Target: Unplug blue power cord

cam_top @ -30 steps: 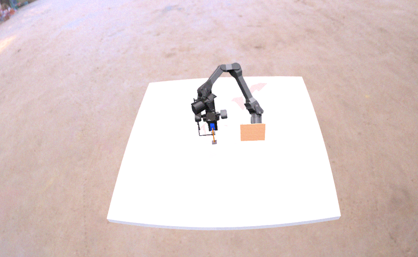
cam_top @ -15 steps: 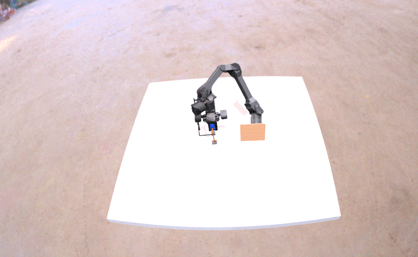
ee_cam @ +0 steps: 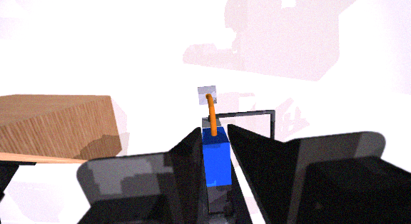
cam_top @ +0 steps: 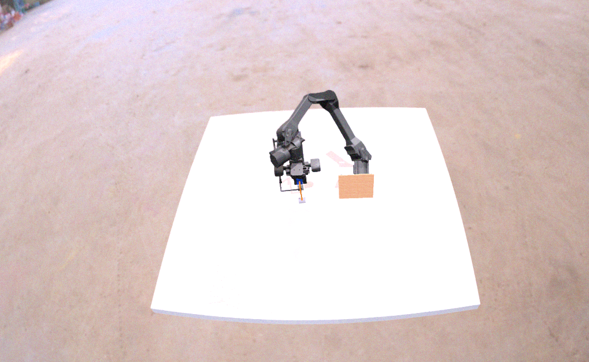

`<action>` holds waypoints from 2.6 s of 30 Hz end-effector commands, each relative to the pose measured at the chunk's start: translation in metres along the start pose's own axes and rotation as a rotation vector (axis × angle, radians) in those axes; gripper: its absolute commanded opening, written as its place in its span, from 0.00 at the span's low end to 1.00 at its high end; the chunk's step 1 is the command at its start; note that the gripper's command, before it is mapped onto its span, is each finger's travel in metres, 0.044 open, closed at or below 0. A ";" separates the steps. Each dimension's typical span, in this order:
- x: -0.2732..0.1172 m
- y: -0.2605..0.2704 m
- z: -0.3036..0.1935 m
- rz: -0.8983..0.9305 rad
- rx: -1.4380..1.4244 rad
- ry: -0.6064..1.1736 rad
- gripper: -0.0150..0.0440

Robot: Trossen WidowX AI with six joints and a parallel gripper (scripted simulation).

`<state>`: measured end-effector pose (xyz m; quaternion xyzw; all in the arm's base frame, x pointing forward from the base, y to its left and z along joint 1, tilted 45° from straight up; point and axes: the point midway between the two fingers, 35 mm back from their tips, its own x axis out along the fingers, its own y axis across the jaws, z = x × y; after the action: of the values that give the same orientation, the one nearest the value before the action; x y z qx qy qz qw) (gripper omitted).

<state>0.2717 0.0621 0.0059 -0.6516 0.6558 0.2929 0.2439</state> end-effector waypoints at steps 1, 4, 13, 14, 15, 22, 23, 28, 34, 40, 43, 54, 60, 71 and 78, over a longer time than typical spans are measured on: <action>-0.006 -0.001 0.016 -0.014 -0.006 -0.021 0.25; -0.007 0.000 0.021 -0.014 -0.006 -0.021 0.25; -0.002 -0.001 0.021 0.004 0.012 -0.021 0.30; -0.002 -0.001 0.021 0.004 0.012 -0.021 0.34; -0.002 -0.001 0.021 0.004 0.012 -0.021 0.39; -0.002 -0.001 0.021 0.004 0.012 -0.021 0.53; -0.002 -0.001 0.021 0.004 0.012 -0.021 0.53; -0.005 -0.001 0.021 0.000 0.007 -0.020 0.53; -0.013 0.000 0.021 -0.015 -0.008 -0.018 0.53; -0.013 0.000 0.016 -0.015 -0.008 -0.017 0.53; -0.013 0.000 0.011 -0.015 -0.008 -0.017 0.53; -0.012 0.000 -0.007 -0.014 -0.008 -0.016 0.53; -0.012 0.001 -0.016 -0.014 -0.008 -0.016 0.53; -0.007 0.001 -0.022 -0.014 -0.008 -0.015 0.53; -0.002 0.001 -0.022 -0.011 -0.003 -0.017 0.48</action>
<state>0.2719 0.0476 0.0224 -0.6529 0.6500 0.2977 0.2499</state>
